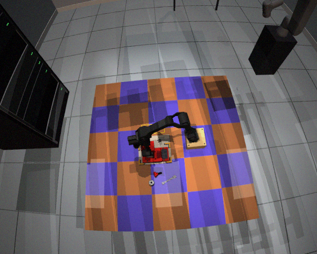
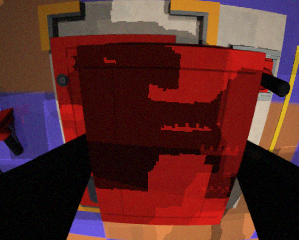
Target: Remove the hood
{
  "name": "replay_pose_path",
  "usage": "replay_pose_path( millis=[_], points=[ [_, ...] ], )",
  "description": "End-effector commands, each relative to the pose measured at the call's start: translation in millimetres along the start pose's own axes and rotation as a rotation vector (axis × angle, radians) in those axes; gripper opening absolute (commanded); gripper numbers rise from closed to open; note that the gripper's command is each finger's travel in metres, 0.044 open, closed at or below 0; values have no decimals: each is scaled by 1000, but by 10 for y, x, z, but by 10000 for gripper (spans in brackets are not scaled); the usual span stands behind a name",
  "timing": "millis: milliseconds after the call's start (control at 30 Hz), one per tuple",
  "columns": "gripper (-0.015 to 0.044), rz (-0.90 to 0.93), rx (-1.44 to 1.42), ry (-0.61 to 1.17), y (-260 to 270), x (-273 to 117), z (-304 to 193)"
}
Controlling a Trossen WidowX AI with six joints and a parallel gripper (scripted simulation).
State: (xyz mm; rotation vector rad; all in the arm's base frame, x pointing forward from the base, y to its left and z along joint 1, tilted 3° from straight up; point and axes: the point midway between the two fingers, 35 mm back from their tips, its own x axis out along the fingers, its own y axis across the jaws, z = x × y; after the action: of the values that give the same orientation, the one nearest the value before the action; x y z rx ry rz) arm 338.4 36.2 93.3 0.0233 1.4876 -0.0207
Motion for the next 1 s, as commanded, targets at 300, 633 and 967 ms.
replay_pose_path(
  millis=[300,633,967],
  points=[
    [0,1,7,4,-597,-19,-22],
    [0,1,25,3,-1054,-40,-110],
    [0,-5,10,4,-1499,-66,-251]
  ],
)
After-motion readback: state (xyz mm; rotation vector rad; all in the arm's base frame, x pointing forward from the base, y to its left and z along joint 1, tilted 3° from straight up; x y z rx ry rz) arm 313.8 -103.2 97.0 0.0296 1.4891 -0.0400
